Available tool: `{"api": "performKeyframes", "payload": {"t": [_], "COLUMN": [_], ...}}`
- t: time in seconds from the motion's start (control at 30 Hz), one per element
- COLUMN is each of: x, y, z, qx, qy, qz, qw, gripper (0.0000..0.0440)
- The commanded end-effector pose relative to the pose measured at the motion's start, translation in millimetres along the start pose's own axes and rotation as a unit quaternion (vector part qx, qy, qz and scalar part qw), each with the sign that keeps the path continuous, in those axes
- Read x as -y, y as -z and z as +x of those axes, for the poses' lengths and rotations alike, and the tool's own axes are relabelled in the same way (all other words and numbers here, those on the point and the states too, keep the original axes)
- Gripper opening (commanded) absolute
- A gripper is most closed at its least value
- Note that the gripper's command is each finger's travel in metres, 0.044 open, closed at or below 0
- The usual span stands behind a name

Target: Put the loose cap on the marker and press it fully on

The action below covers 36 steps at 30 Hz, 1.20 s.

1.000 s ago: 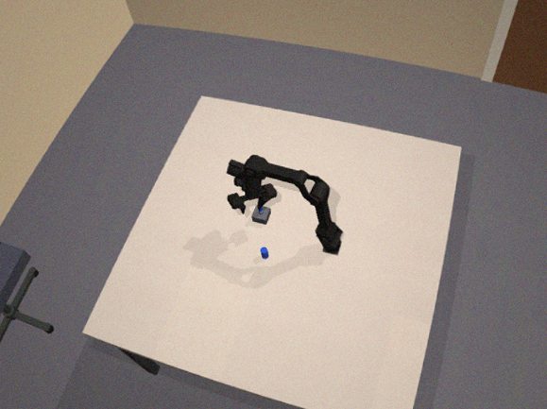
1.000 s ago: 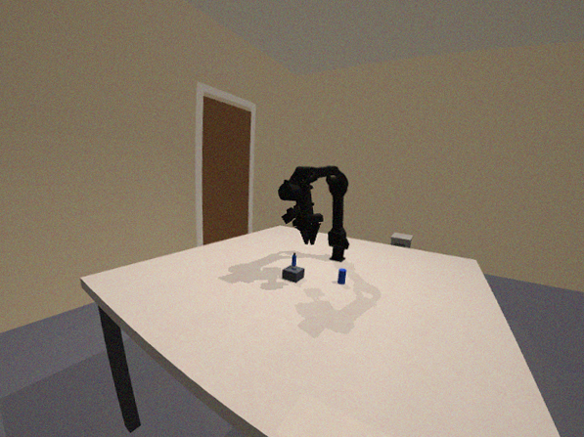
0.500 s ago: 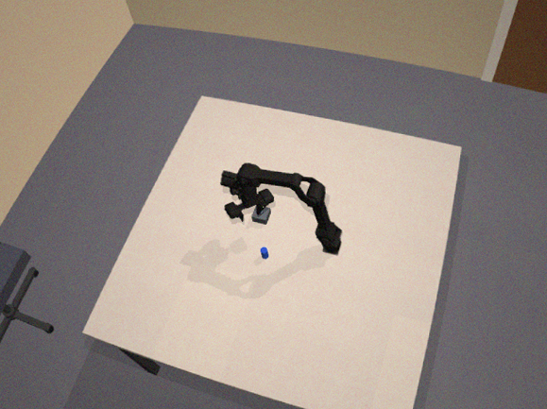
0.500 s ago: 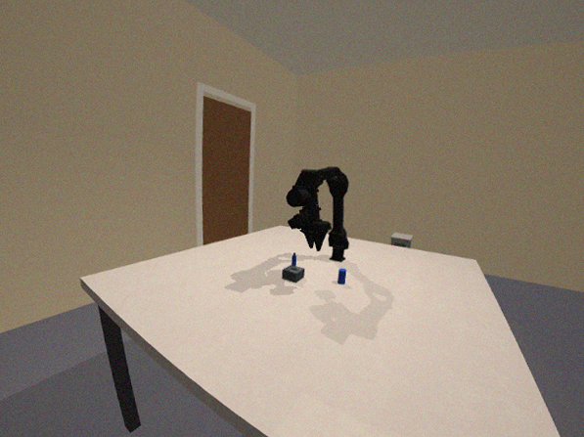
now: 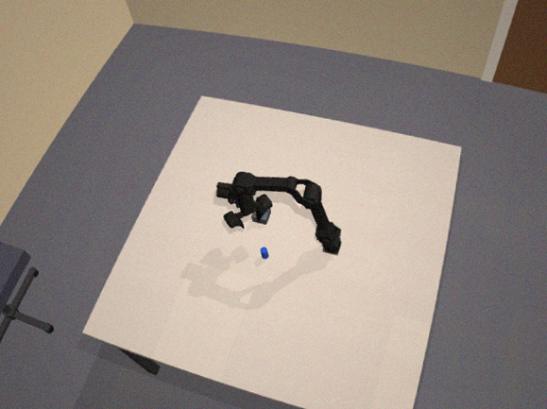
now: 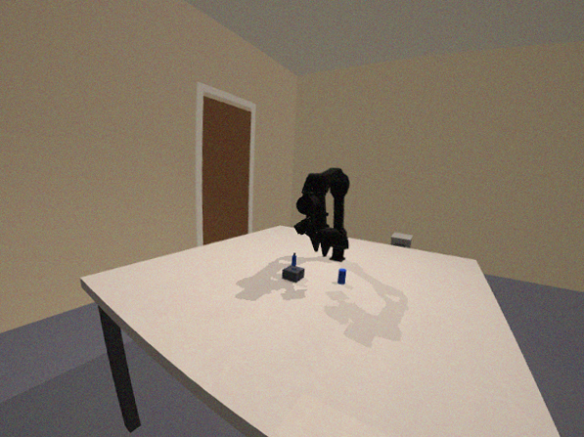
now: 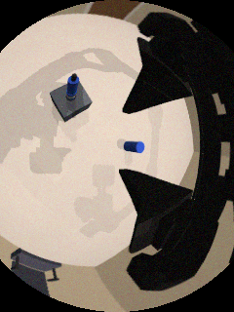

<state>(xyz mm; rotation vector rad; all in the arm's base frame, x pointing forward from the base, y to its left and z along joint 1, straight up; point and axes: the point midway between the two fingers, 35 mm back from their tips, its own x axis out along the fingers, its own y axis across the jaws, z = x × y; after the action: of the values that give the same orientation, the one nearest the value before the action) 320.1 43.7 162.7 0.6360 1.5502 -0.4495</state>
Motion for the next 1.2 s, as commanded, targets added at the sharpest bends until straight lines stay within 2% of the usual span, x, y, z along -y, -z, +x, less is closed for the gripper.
{"api": "performKeyframes", "payload": {"t": [0.0,1.17], "x": [-2,-7], "y": [5,63], "z": [6,53], "qx": [-0.001,-0.025], "qy": [0.019,0.113], "qz": [-0.003,-0.077], "qw": [1.000,0.990], "gripper": [0.0328,0.0301]}}
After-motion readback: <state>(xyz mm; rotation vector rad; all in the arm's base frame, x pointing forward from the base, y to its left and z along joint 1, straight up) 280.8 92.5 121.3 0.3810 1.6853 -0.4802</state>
